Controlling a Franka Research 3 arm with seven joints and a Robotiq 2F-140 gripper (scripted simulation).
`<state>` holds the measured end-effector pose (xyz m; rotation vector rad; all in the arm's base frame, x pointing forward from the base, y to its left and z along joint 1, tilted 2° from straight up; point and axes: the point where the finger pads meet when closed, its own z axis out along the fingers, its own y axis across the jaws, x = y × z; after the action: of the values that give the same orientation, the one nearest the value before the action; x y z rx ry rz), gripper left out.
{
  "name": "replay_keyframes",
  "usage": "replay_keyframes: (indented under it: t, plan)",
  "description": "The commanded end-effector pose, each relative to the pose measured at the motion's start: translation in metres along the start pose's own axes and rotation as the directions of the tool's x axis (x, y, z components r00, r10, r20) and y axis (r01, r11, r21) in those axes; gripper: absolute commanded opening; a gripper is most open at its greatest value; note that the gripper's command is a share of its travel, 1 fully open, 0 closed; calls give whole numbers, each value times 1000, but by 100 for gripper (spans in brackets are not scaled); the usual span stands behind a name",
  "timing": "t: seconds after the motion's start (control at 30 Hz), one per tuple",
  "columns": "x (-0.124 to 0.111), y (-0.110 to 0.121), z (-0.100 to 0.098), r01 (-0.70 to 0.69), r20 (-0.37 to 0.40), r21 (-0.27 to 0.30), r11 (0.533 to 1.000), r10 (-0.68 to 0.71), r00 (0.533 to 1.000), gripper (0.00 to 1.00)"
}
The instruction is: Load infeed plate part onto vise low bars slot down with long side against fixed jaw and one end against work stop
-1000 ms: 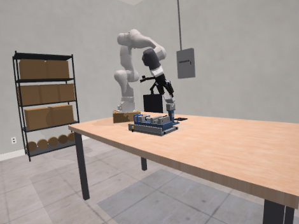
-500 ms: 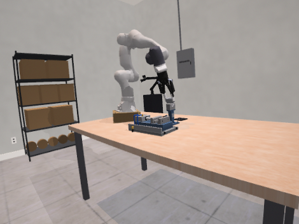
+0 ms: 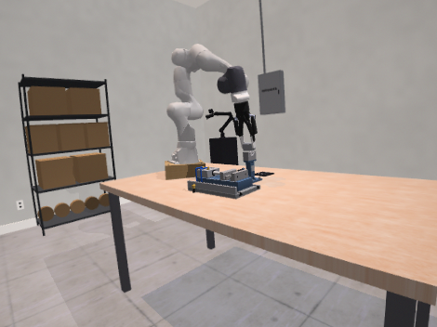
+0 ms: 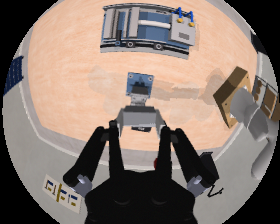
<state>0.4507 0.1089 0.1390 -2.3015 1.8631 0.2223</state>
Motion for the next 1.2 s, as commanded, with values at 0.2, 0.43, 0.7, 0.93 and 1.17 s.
replay_keyframes:
  t: [0.2, 0.43, 0.7, 0.93, 1.17]
  plan:
    - [2, -3, -1, -95, -93, 5, 995, 95, 991, 0]
    - [1, -3, -1, -95, -138, 5, 995, 94, 986, 0]
    - [0, -3, -1, -95, -170, 5, 995, 94, 981, 0]
    - [0, -3, -1, -95, -181, 5, 995, 94, 979, 0]
    - [0, -3, -1, -95, -189, 5, 995, 94, 978, 0]
